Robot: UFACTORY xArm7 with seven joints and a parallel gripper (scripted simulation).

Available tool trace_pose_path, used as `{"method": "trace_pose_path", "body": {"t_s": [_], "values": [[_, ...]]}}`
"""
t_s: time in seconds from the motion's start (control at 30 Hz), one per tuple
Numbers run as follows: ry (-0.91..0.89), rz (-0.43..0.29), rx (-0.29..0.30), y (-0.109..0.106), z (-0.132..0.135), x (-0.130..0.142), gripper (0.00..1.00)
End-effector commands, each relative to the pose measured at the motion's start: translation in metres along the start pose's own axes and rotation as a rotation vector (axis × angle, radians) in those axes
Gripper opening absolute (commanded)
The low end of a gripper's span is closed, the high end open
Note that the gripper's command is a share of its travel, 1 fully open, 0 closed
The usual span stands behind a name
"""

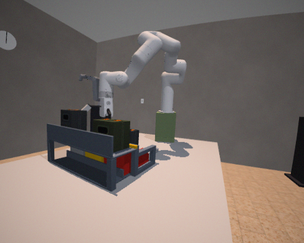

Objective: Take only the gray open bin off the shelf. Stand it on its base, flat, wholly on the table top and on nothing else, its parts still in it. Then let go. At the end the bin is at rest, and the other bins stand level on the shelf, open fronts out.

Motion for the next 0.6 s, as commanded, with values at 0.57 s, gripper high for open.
{"method": "trace_pose_path", "body": {"t_s": [0.57], "values": [[0.275, 0.002, 0.004, -0.0017, -0.0002, -0.0017, 1.0]]}}
Point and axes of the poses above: the point where the finger pads meet when closed, its own y axis out along the fingers, its own z axis across the jaws, x = y × z, the point moved 5 cm from there along -y, back along the fingers, and after that the axes turned 1 degree about y, right-handed, at the moved point
